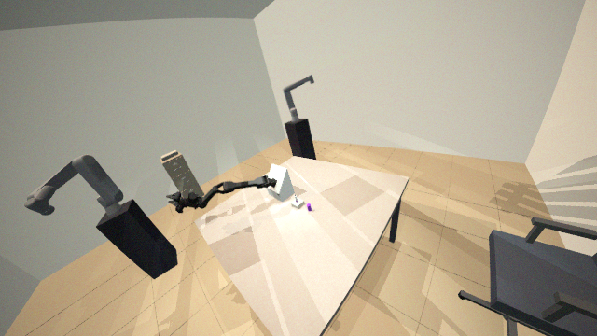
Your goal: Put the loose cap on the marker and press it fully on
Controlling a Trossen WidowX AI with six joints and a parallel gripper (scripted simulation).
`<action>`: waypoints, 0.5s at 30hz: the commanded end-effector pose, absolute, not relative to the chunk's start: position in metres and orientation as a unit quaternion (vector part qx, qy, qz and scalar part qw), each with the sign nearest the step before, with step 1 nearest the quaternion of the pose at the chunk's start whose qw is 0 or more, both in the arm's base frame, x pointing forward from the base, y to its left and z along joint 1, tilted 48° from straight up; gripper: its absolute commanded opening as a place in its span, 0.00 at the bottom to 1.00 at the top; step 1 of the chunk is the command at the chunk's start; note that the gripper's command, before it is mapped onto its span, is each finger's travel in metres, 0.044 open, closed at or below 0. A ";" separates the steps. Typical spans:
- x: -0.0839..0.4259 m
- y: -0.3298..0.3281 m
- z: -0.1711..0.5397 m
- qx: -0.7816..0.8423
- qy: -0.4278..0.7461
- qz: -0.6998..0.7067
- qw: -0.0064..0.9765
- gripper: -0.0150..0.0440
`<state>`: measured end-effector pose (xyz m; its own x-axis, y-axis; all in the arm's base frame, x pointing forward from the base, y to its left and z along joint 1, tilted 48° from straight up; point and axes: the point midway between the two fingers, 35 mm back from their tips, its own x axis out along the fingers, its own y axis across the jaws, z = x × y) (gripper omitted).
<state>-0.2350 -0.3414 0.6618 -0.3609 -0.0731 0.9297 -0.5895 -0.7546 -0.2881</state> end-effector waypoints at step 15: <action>-0.170 -0.418 0.644 0.543 -0.237 0.804 -0.045 0.66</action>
<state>-0.2000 -0.3934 0.6509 -0.4100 -0.2461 0.8782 -0.3196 -0.8631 -0.3911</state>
